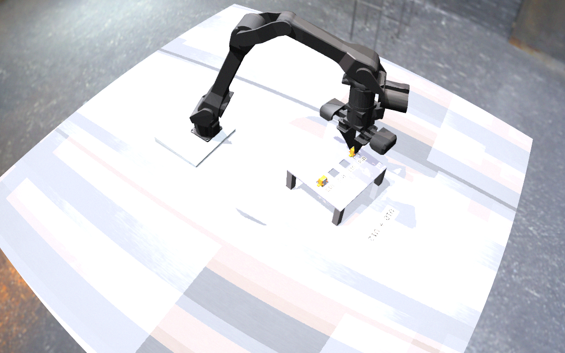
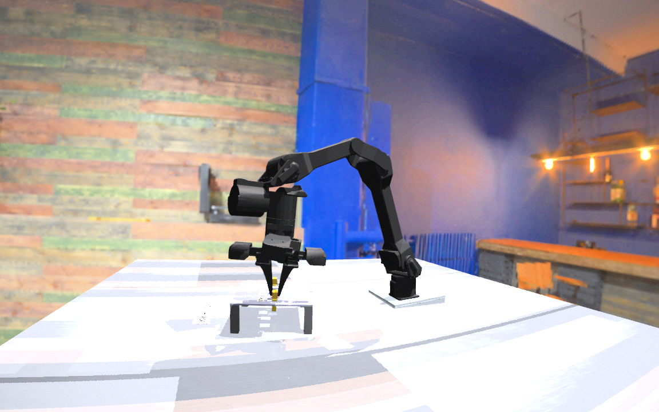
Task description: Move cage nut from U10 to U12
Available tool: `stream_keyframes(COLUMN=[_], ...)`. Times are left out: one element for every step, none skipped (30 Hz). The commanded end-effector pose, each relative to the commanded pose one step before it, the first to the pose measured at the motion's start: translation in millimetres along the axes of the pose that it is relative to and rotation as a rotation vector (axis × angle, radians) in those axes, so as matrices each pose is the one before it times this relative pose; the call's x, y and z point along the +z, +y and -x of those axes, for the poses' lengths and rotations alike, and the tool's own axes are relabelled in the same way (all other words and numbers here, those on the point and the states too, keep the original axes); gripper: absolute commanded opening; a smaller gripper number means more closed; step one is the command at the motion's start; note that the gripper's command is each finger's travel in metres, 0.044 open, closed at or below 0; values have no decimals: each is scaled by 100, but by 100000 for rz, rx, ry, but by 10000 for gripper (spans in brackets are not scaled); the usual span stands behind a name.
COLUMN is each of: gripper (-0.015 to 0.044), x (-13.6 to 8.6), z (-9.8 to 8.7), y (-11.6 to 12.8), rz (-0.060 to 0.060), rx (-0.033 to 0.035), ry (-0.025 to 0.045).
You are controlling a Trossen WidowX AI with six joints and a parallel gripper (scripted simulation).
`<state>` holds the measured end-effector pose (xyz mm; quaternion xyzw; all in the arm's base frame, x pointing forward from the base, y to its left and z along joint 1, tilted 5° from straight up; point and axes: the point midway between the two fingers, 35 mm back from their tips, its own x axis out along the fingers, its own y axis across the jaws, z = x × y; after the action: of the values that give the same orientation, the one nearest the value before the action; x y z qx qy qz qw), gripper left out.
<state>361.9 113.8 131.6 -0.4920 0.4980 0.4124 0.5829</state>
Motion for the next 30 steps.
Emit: stream_keyframes(gripper=[33,33,33,33,33,33,33,33,33,33,33,33,33,33,33,33,33,33,33,33,33,33,33,33,33,33,33,33,33,33], x=[-148,-1,-1,-2,-2,-3,-3,-4,0,0,-1,0,0,0,2,2,0,0,0,0,1,1,2,3,3,3,5,5,5,5], z=[398,0,0,0,0,0,1,1,0,0,1,-1,-1,-1,-5,-6,0,0,0,0,-1,-1,-1,-2,-2,-2,-4,-4,-4,-4], y=[140,1,2,3,5,5,6,7,1,3,4,5,6,7,7,8,1,1,3,4,5,6,7,8,9,9,9,9,9,9], rz=[-553,0,0,0,-1,-1,-1,-1,0,0,0,0,-1,-1,-1,-1,0,0,0,0,0,0,0,-1,-1,-1,-1,-2,-2,-2], rx=[-1464,-29,-52,-77,-105,-116,-131,-148,-30,-55,-81,-96,-117,-139,-139,-145,-28,-33,-61,-91,-112,-136,-159,-179,-188,-190,-190,-191,-191,-191], ry=[-157,0,1,1,1,1,2,2,0,0,0,0,0,0,0,0,0,0,0,0,1,1,1,0,0,0,0,0,-1,-1])
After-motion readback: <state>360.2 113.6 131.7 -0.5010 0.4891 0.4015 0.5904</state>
